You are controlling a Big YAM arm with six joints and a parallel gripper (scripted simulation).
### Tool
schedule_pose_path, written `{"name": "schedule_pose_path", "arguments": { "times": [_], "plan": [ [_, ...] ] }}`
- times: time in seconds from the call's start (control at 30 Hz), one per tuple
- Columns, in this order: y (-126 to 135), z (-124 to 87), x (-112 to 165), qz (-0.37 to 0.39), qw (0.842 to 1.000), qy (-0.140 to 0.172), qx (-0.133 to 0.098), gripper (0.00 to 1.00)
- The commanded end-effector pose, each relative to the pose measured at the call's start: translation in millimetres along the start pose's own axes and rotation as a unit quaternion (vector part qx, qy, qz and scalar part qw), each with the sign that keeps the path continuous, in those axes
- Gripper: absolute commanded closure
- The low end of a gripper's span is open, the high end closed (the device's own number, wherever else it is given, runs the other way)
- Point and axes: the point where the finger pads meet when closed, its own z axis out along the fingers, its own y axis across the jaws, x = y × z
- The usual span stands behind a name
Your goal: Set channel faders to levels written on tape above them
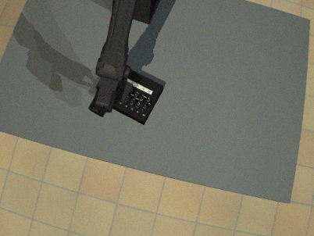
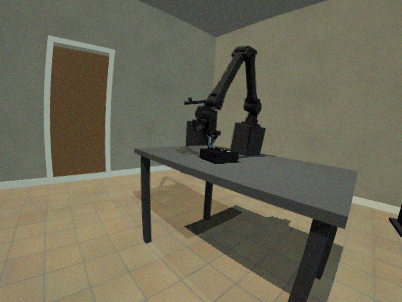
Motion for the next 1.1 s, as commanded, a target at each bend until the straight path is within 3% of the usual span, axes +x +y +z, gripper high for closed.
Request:
{"name": "schedule_pose_path", "arguments": {
  "times": [0.0, 1.07],
  "plan": [
    [8, -13, -4, -0.003, 1.0, -0.019, -0.006, 1.0],
    [6, -13, 6, -0.002, 1.0, -0.017, -0.006, 1.0]
  ]
}}
